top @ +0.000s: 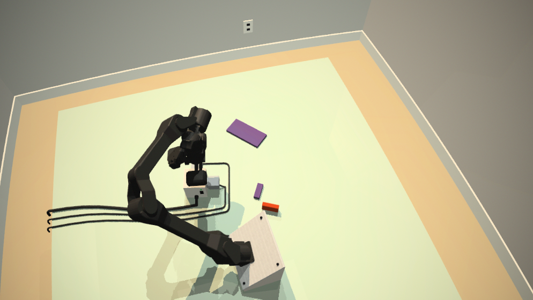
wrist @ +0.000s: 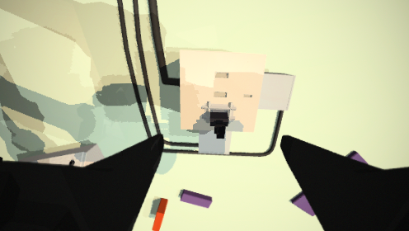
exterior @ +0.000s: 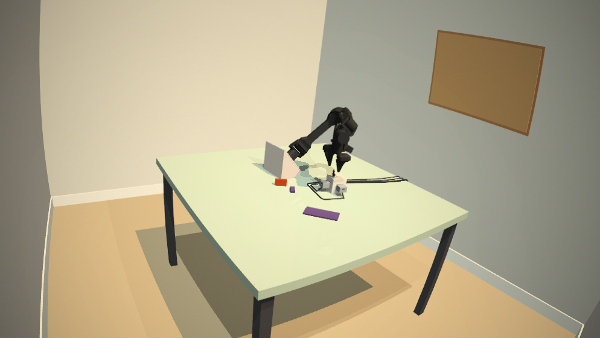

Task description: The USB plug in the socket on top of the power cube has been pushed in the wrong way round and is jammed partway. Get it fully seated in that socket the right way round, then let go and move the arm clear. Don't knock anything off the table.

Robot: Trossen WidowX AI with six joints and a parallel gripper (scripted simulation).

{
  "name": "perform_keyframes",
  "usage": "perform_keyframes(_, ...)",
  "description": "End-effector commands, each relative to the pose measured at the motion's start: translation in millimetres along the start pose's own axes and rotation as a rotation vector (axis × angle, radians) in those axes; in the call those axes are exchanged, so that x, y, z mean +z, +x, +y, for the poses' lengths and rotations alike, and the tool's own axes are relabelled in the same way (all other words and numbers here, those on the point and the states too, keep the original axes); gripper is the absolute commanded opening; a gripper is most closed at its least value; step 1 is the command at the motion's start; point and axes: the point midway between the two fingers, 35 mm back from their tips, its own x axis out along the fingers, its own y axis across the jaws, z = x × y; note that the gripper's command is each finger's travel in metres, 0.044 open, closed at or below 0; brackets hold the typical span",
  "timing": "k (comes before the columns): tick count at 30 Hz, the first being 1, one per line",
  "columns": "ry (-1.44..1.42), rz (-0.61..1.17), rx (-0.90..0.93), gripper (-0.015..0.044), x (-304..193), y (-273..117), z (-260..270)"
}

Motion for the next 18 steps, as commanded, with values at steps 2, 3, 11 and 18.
perform_keyframes(2,0.001,-0.004,0.002,0.0440,1.1,6.5,1.1)
perform_keyframes(3,0.001,-0.004,0.002,0.0440,1.1,7.5,1.1)
perform_keyframes(11,0.001,-0.004,0.002,0.0440,1.2,11.7,1.1)
perform_keyframes(18,-0.001,0.000,0.001,0.0282,0.3,10.0,0.3)
